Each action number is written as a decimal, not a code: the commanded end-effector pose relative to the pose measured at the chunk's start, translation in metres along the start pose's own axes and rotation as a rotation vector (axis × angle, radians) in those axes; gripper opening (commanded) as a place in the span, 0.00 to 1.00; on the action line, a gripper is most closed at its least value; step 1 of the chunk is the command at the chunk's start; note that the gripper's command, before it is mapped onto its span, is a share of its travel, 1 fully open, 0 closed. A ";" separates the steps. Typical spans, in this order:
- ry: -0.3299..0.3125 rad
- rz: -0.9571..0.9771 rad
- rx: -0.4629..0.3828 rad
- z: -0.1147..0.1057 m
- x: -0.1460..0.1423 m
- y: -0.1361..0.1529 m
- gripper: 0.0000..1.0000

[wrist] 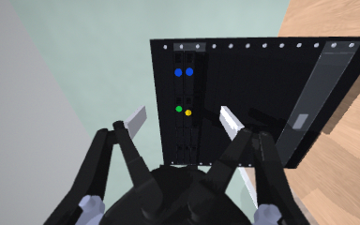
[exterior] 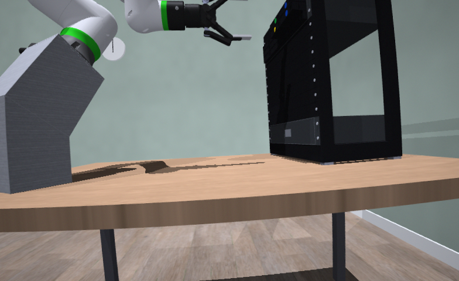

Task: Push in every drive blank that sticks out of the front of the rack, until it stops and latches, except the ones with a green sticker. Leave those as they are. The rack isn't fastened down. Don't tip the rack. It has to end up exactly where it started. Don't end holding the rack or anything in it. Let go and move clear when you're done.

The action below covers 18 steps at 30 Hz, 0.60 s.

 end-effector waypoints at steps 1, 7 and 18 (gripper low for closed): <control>0.000 0.000 0.000 0.000 0.000 0.000 1.00; 0.000 0.000 0.000 0.000 0.000 0.000 1.00; 0.000 -0.001 0.000 0.009 -0.001 0.010 1.00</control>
Point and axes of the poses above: the point where the finger pads meet when closed, its own z axis out along the fingers, its own x axis across the jaws, y = z × x, the point moved 8 cm from there along -z, back along the fingers, and after that the axes turned 8 degrees about -z, right-handed, at the moved point
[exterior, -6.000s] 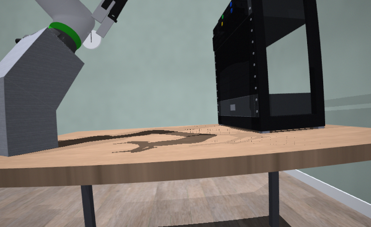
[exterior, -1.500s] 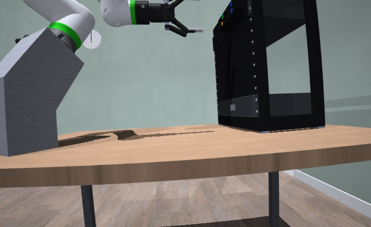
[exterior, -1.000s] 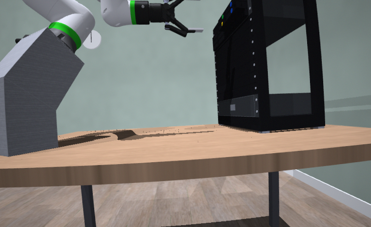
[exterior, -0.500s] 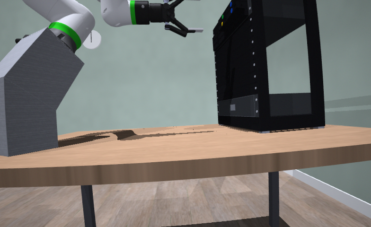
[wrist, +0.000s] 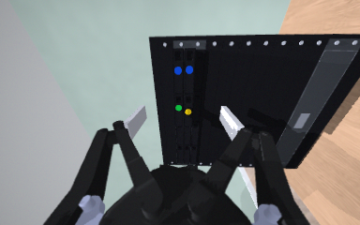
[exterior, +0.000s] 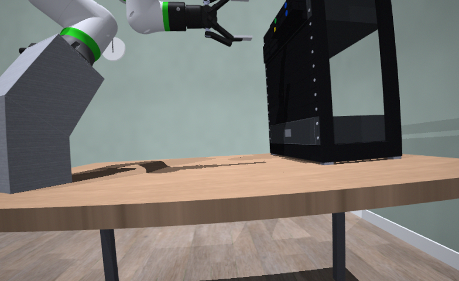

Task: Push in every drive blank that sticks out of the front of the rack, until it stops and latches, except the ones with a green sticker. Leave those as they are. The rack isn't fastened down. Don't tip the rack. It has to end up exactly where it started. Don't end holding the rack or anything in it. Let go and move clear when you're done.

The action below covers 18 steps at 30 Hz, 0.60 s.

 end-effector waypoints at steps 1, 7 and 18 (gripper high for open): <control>0.000 -0.001 0.001 0.007 -0.001 0.008 1.00; 0.000 0.000 0.001 0.020 -0.002 0.024 1.00; 0.000 0.000 0.001 0.059 -0.004 0.071 1.00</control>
Point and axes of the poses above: the point where the finger pads meet when closed, its own z axis out along the fingers, its own x axis across the jaws, y = z × x, the point moved 8 cm from there along -z, back along the fingers, and after that the axes turned 8 degrees about -z, right-handed, at the moved point
